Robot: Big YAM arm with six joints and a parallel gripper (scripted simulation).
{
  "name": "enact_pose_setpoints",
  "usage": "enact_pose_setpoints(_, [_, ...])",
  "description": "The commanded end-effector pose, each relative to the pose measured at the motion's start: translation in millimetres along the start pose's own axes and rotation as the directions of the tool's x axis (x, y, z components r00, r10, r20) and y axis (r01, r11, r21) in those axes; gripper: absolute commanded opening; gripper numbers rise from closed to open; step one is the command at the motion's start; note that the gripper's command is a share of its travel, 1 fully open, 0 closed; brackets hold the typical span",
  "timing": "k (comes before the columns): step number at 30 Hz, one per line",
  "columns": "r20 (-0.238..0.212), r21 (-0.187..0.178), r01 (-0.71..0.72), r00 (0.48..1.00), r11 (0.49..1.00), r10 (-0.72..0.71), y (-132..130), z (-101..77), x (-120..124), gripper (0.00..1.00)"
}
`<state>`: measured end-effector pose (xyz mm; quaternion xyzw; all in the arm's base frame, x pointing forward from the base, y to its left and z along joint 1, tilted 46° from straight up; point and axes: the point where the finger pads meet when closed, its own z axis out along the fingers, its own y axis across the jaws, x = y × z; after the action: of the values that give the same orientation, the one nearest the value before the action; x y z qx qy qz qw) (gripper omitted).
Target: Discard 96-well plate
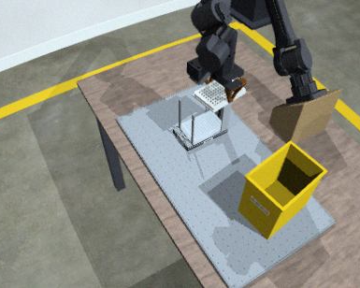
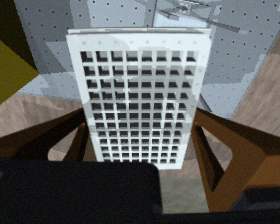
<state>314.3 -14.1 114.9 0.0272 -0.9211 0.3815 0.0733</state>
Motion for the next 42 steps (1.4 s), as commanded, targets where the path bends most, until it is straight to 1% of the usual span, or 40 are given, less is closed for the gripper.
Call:
enact_pose_setpoints(1, [0.032,-0.004,-0.016,0.999,1.000,0.016,16.5,-9.1,-9.7,0.00])
enact_pose_setpoints(6, [0.033,-0.005,-0.016,0.999,1.000,0.017,33.5,-9.3,-11.5,0.00])
enact_pose_setpoints(10, [0.042,-0.011,-0.024,0.999,1.000,0.025,46.2,-13.4,-17.4,0.00])
enact_pose_setpoints(12, [0.042,-0.011,-0.024,0.999,1.000,0.025,46.2,-13.4,-17.4,0.00])
enact_pose_setpoints(16, [0.056,-0.021,-0.036,0.998,0.999,0.037,58.8,-20.2,-26.0,0.00])
enact_pose_setpoints(20, [0.049,-0.017,-0.030,0.998,0.999,0.031,73.4,-16.9,-23.8,0.00])
enact_pose_setpoints(22, [0.056,-0.023,-0.035,0.998,0.999,0.037,80.0,-20.2,-28.0,0.00])
enact_pose_setpoints(27, [0.056,-0.025,-0.035,0.998,0.999,0.036,97.6,-20.4,-29.8,0.00])
enact_pose_setpoints(29, [0.056,-0.025,-0.035,0.998,0.999,0.036,97.6,-20.4,-29.8,0.00])
enact_pose_setpoints(30, [0.038,-0.008,-0.019,0.999,1.000,0.019,100.3,-13.2,-21.2,0.00])
enact_pose_setpoints(31, [0.052,-0.022,-0.031,0.998,0.999,0.032,104.8,-18.3,-28.1,0.00])
enact_pose_setpoints(32, [0.056,-0.025,-0.035,0.998,0.999,0.036,108.2,-20.5,-30.8,0.00])
enact_pose_setpoints(42, [0.055,-0.028,-0.033,0.998,0.999,0.035,143.4,-20.6,-33.9,0.00])
